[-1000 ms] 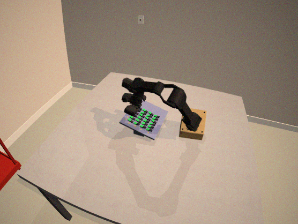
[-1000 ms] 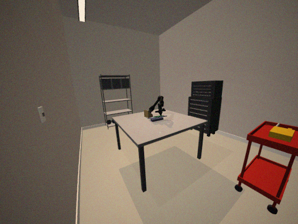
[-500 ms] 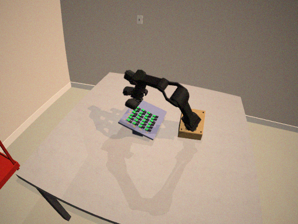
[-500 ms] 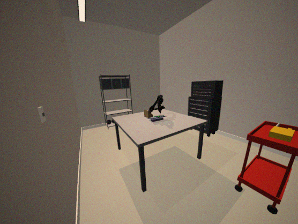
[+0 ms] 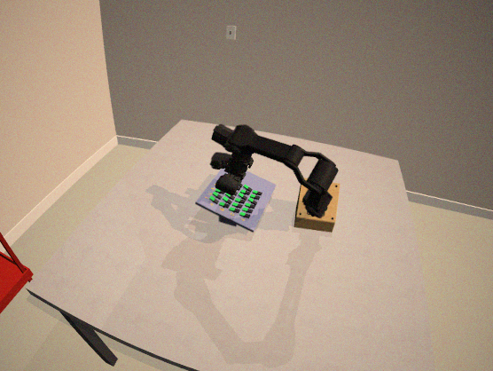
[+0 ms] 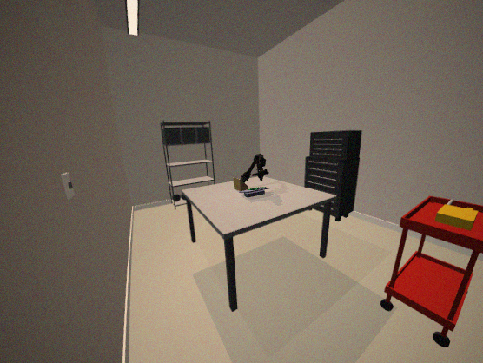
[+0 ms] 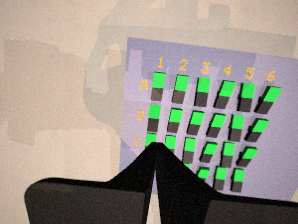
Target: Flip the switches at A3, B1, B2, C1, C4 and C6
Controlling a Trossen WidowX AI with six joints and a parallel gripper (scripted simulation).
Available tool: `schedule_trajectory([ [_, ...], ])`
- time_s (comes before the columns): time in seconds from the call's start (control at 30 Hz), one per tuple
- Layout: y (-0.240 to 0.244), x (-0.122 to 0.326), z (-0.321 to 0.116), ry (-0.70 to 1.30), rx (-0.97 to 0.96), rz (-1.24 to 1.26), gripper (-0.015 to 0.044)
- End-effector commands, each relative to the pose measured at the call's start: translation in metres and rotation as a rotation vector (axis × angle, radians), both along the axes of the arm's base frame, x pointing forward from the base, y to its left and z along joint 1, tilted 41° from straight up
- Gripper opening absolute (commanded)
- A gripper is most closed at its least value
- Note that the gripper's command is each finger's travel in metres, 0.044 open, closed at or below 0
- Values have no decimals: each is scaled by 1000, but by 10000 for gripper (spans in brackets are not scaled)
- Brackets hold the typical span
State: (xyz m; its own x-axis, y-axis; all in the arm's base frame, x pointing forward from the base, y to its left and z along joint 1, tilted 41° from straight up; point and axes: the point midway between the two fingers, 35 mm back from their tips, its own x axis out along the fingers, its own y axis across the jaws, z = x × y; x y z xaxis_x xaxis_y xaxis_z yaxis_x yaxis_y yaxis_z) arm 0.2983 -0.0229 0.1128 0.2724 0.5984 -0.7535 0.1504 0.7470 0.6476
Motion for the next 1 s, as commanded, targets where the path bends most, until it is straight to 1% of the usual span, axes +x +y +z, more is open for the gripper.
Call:
schedule_trajectory([
  [0.0, 5, -7, -1, 11, 7, -9, 0],
  [0.17, 25, 1, -25, -9, 4, -25, 0],
  [0.97, 41, 8, -44, -11, 5, -26, 0],
])
